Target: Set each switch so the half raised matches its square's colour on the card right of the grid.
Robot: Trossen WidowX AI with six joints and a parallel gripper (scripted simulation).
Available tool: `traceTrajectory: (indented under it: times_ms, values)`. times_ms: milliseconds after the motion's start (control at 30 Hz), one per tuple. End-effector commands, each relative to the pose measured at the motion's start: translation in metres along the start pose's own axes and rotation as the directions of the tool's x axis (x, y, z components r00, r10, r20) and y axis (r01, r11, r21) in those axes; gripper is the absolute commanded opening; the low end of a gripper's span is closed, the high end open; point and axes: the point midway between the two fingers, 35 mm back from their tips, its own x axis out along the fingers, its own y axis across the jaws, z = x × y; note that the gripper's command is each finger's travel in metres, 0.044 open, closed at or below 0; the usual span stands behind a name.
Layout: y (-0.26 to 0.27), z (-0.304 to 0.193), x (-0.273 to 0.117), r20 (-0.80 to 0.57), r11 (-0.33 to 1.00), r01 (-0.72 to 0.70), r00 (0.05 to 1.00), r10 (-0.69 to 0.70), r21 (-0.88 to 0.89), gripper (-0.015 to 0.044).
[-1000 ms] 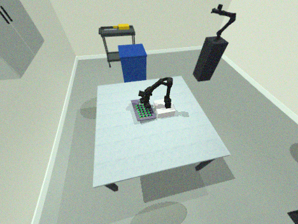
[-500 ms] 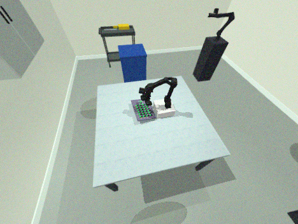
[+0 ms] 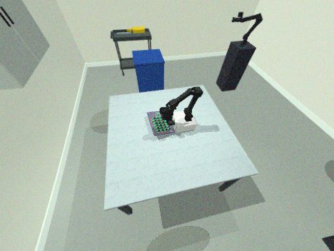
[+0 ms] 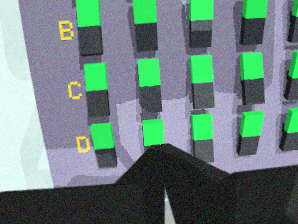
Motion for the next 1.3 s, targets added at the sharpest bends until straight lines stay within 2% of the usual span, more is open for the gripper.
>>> traceTrajectory:
  times_ms: [0, 700, 1267]
  values:
    - [0.001, -0.006, 0.022, -0.035, 1.0, 0.003, 0.999, -0.003, 0.005, 0.0]
    - [0.001, -0.007, 0.046, -0.035, 1.0, 0.003, 0.999, -0.003, 0.005, 0.0]
    - [0.001, -0.007, 0.046, -0.035, 1.0, 0.003, 0.999, -0.003, 0.005, 0.0]
